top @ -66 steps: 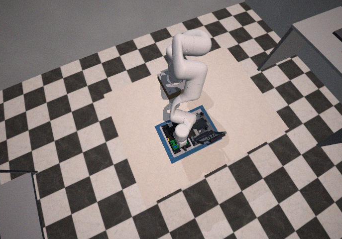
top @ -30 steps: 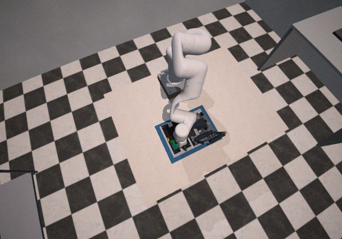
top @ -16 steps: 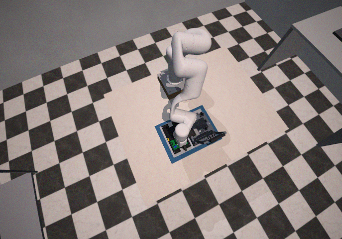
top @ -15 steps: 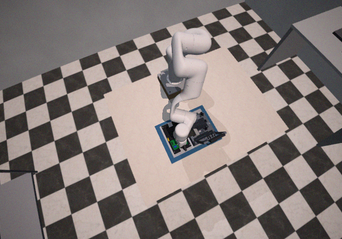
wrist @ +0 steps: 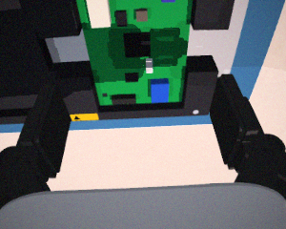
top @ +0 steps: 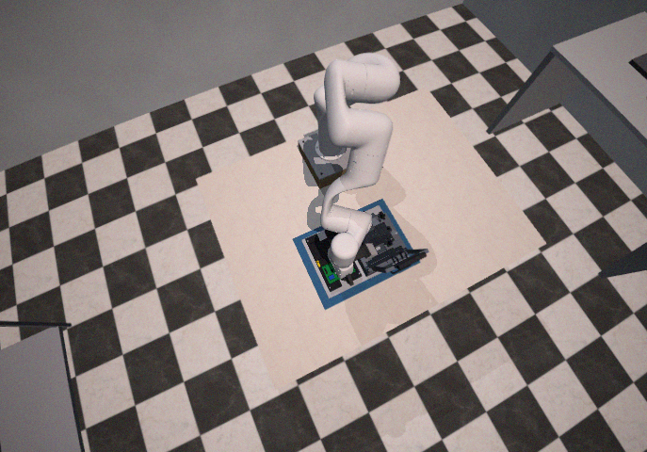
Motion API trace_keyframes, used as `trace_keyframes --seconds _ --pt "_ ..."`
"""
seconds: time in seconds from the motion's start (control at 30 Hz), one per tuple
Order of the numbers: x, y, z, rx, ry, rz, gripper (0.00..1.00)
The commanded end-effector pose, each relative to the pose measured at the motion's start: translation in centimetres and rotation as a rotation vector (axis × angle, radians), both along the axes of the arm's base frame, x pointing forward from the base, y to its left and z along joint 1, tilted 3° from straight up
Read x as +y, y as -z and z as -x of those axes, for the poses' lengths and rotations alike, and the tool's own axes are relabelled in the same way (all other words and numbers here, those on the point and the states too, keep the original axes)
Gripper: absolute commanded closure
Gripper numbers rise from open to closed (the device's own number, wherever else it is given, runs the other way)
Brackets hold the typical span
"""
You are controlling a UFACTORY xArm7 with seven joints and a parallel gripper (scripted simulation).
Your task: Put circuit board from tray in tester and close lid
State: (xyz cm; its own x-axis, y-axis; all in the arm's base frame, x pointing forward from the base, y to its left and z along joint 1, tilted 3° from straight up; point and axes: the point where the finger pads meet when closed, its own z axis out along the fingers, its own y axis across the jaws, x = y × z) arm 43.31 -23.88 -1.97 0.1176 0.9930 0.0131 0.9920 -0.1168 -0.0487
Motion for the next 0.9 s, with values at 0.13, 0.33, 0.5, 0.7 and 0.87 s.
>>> trace_keyframes --seconds 0.13,0.33,0.5,0.7,0.87 --pt "-0.09 -0.16 -0.15 -0.004 0.0 0.002 0.0" --pt "-0.09 -0.16 -0.15 -0.004 0.0 0.002 0.0" --pt "-0.09 -0.09 -0.15 -0.004 0.0 0.002 0.0" --pt "-0.08 0.31 -0.13 -0.004 0.0 0.002 0.0" --pt "-0.08 0.66 -0.11 -0.004 0.0 0.002 0.0"
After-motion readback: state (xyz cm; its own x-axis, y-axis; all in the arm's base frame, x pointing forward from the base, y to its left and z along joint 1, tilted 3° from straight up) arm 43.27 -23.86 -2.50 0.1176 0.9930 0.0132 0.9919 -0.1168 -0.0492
